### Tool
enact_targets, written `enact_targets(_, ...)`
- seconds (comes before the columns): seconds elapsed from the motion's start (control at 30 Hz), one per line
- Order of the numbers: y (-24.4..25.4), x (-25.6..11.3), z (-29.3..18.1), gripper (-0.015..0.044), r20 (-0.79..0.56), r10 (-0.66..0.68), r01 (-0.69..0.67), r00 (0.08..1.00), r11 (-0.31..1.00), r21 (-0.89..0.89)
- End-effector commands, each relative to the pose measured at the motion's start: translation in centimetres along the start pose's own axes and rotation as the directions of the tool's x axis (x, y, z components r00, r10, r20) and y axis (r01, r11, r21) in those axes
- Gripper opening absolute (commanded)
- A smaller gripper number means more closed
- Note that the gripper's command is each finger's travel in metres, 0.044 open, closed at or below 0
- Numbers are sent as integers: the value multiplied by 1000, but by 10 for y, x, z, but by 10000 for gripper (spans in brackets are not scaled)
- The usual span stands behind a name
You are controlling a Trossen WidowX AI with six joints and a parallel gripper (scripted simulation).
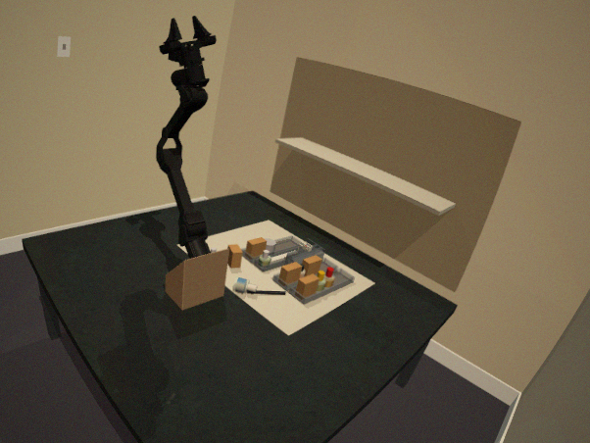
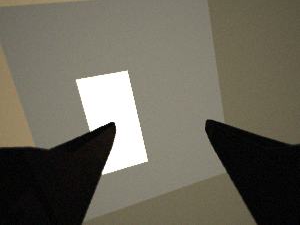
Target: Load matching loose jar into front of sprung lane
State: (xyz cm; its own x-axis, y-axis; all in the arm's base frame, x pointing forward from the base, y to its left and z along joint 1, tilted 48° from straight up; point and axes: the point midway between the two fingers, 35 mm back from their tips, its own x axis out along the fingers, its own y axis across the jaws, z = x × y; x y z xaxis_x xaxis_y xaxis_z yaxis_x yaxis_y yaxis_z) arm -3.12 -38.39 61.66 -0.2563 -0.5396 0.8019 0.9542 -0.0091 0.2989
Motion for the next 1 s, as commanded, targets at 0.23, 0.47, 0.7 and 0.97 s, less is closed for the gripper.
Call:
enact_targets(0.23, 47, -28, -48, 440, -223, 119, -117, 967, 993, 23)
enact_targets(0.47, 117, -95, -106, 440, -502, 330, -308, 800, 943, 130)
enact_targets(0.7, 181, -192, -139, 440, -682, 534, -466, 500, 830, 307)
enact_targets(0.97, 230, -324, -141, 440, -730, 681, -549, 60, 633, 546)
